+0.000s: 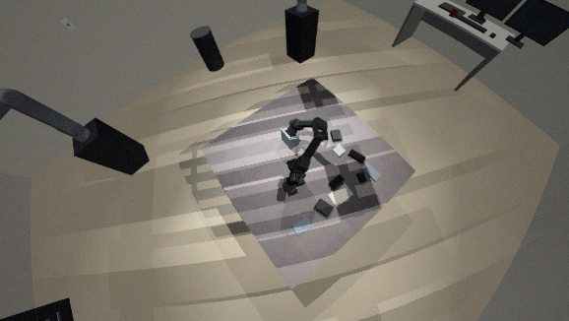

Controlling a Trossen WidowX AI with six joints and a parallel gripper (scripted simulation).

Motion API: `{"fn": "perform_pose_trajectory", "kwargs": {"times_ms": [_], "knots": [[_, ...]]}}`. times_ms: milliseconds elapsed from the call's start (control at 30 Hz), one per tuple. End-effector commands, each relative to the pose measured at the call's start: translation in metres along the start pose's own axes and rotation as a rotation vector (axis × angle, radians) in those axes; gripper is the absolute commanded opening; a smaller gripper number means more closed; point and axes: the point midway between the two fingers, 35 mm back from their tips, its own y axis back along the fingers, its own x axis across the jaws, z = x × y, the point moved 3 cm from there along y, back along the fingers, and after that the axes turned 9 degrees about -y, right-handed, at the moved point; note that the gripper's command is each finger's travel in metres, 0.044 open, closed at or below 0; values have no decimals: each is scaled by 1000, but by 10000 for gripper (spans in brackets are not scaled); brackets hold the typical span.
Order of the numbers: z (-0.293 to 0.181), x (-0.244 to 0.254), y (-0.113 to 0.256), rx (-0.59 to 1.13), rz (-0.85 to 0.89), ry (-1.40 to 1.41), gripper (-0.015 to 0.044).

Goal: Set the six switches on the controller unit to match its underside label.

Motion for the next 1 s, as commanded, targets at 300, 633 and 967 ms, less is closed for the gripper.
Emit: {"fn": "perform_pose_trajectory", "kwargs": {"times_ms": [300,633,967], "knots": [[-24,26,20,-247,-132,-925,0],[-28,32,24,-310,-138,-1102,0],[-28,32,24,-310,-138,-1102,0]]}}
